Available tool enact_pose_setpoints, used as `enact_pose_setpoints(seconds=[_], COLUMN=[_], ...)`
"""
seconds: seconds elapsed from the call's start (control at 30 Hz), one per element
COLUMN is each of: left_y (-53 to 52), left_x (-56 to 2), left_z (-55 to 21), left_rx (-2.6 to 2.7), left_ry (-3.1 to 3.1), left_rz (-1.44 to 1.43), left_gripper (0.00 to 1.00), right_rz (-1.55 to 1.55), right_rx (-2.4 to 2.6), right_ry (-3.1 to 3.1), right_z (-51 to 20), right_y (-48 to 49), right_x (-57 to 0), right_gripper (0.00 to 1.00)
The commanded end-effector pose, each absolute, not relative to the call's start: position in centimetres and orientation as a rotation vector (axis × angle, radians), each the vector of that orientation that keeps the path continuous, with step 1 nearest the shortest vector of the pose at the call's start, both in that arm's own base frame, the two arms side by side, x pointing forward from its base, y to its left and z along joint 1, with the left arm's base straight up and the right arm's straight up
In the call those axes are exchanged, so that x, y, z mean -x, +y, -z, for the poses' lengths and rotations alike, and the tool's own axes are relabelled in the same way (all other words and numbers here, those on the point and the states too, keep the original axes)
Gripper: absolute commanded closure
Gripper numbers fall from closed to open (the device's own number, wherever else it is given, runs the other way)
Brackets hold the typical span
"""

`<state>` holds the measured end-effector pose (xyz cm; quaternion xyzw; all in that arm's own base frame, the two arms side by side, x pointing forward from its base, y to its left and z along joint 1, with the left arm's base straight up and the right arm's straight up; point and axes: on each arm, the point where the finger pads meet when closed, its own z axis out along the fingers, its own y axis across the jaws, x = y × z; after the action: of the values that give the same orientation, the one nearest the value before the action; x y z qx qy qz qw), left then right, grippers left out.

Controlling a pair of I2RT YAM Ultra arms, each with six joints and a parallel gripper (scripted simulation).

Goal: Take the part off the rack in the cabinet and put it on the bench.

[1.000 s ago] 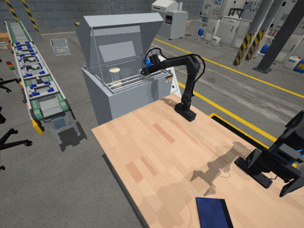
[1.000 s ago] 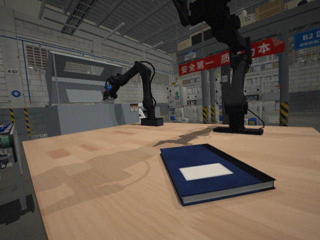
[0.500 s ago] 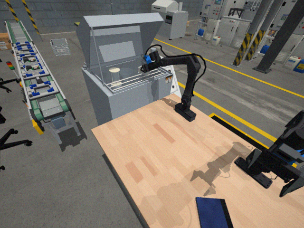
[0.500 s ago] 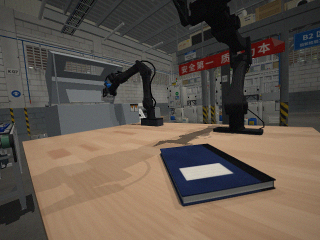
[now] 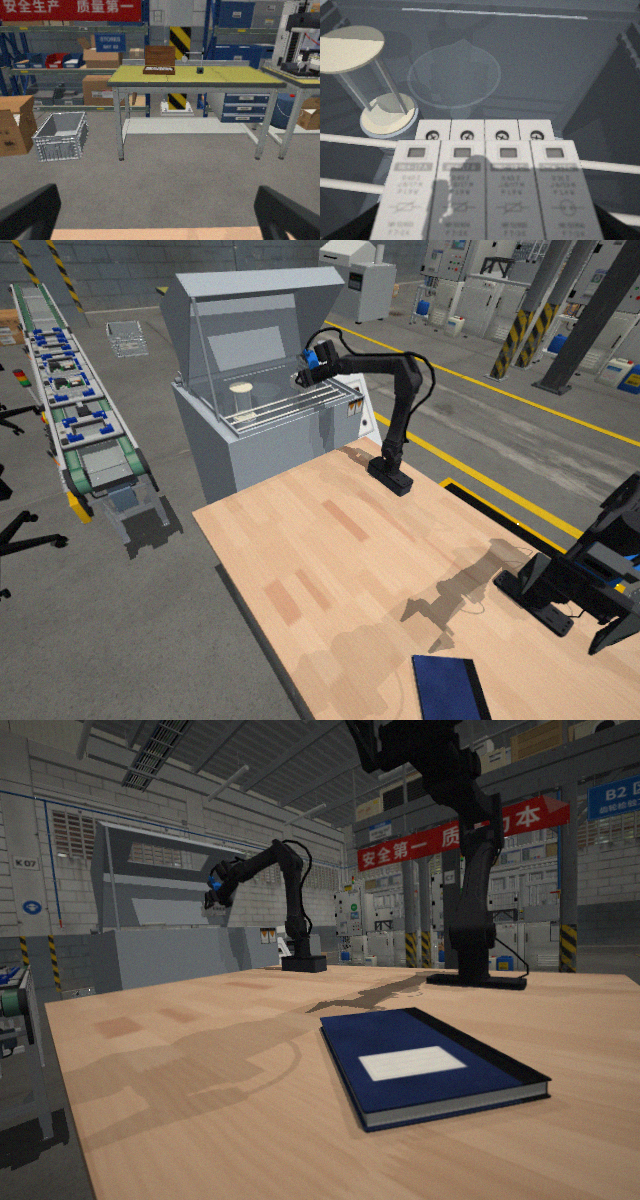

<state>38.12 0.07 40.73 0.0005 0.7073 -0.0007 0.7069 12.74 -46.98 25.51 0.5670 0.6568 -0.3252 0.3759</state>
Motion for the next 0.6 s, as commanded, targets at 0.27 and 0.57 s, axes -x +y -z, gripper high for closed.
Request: enact_pose_setpoints(seconds=[0.27, 0.57], left_y=[0.0, 0.0], left_x=[-37.5, -37.5], left_z=[-42.7, -42.7], left_rx=[-0.001, -0.001], left_ry=[1.527, 1.527], left_rz=[-0.005, -0.005], left_gripper=[0.0, 0.0], right_rz=[0.919, 0.926], right_rx=[-1.35, -1.341], right_ry=[1.535, 1.52], right_z=[-33.1, -33.9], right_y=[-48.0, -47.8], right_x=[-12.8, -12.7], right_gripper=[0.24, 0.24])
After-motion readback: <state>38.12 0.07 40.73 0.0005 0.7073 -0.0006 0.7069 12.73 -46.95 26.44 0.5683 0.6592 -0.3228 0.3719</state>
